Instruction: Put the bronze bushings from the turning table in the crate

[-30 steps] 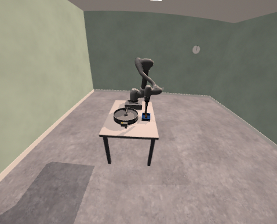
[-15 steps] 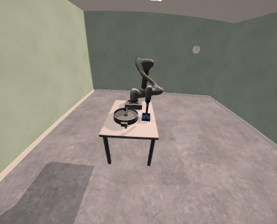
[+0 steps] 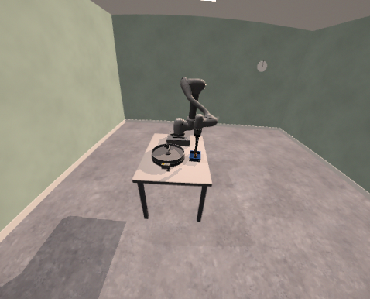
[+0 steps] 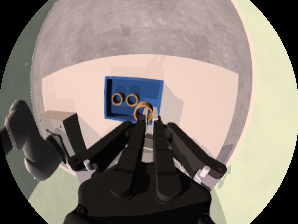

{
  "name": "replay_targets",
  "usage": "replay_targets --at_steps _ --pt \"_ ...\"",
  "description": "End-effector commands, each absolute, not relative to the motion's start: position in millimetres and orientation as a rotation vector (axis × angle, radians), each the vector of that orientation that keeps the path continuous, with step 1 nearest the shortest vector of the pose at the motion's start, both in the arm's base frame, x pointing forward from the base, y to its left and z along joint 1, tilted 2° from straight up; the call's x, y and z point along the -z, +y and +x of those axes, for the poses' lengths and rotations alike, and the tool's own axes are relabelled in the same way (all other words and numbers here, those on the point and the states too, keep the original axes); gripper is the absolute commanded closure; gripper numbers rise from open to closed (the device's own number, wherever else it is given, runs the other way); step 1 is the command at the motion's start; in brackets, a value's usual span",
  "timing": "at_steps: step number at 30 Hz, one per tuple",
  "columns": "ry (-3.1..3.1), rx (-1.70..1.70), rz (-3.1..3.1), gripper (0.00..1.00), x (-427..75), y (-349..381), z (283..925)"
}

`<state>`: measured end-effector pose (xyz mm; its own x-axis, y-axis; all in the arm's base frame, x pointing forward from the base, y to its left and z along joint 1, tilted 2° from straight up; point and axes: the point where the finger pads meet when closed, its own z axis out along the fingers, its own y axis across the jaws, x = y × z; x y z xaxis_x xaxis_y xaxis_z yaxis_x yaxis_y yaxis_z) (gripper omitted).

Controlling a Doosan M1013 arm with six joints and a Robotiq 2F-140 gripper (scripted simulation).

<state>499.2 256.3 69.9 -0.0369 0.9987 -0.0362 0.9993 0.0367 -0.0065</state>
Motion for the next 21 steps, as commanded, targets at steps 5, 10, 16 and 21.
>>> replay_targets --at_steps 5,10,16,21 --pt "2.246 0.046 2.165 1.0 -70 256 499" --pt "2.246 0.046 2.165 1.0 -70 256 499" --pt "2.246 0.046 2.165 1.0 -63 256 499" --pt "2.246 0.046 2.165 1.0 -44 255 499"
